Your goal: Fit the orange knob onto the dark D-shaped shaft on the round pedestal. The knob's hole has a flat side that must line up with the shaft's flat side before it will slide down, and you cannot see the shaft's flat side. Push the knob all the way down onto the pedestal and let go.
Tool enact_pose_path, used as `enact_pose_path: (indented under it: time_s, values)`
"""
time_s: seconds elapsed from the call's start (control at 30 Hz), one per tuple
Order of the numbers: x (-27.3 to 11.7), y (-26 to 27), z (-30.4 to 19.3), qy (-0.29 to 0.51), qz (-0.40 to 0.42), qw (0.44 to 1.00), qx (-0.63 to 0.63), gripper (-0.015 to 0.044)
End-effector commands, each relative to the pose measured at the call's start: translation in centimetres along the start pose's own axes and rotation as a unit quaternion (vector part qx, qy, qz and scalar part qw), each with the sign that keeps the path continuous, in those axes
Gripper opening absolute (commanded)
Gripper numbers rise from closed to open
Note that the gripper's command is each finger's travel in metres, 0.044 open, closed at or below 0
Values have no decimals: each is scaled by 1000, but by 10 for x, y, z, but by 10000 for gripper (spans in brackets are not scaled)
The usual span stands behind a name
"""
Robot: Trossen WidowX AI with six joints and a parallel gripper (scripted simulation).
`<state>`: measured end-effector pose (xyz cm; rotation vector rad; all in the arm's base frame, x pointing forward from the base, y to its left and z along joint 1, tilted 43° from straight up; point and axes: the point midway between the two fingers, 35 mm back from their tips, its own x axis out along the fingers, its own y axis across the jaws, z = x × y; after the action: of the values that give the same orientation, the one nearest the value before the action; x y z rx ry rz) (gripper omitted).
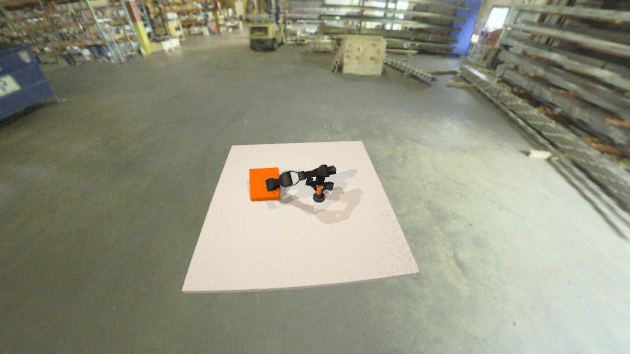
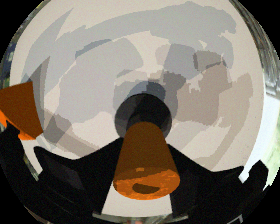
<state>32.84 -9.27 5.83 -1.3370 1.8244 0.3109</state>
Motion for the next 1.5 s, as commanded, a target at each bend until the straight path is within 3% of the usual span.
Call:
enact_pose_path:
  time_s: [0.0,0.97,1.2,1.47]
  values:
    - [-2,-1,2,-2,-2,999,-54,0]
    - [-2,-1,1,-2,-2,999,-54,0]
    - [-2,-2,1,-1,-2,988,-153,0]
    - [0,-1,1,-1,-2,987,-158,0]
